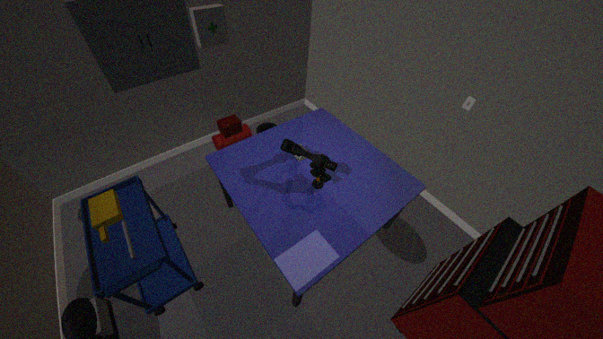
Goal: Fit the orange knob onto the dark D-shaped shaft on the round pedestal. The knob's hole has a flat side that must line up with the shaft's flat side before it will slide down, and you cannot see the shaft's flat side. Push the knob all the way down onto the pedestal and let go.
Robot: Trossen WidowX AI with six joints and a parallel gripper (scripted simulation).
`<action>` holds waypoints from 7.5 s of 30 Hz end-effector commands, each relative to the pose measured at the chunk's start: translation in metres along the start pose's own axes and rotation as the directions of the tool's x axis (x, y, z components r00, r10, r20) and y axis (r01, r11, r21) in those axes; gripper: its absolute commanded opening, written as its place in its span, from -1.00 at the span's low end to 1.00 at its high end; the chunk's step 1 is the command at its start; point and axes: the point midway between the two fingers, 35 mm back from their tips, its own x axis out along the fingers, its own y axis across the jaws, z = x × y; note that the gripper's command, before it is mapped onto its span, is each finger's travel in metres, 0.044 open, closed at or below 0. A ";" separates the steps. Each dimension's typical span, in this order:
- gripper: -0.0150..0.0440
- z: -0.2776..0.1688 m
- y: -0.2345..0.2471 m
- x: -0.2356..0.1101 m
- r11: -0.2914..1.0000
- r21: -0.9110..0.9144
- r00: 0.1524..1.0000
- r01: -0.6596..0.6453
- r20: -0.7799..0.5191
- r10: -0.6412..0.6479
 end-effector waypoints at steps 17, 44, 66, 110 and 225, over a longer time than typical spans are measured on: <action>-0.49 0.001 0.000 0.003 0.987 0.158 1.000 -0.001 -0.003 0.002; -0.49 -0.001 0.001 0.003 0.933 0.360 1.000 -0.001 -0.003 0.002; -0.49 0.002 0.003 -0.001 0.838 0.546 1.000 0.000 -0.003 0.002; -0.49 0.001 0.000 0.003 0.838 0.546 1.000 0.000 -0.003 0.002; 0.93 0.001 0.001 0.019 0.666 0.746 1.000 0.004 -0.006 0.000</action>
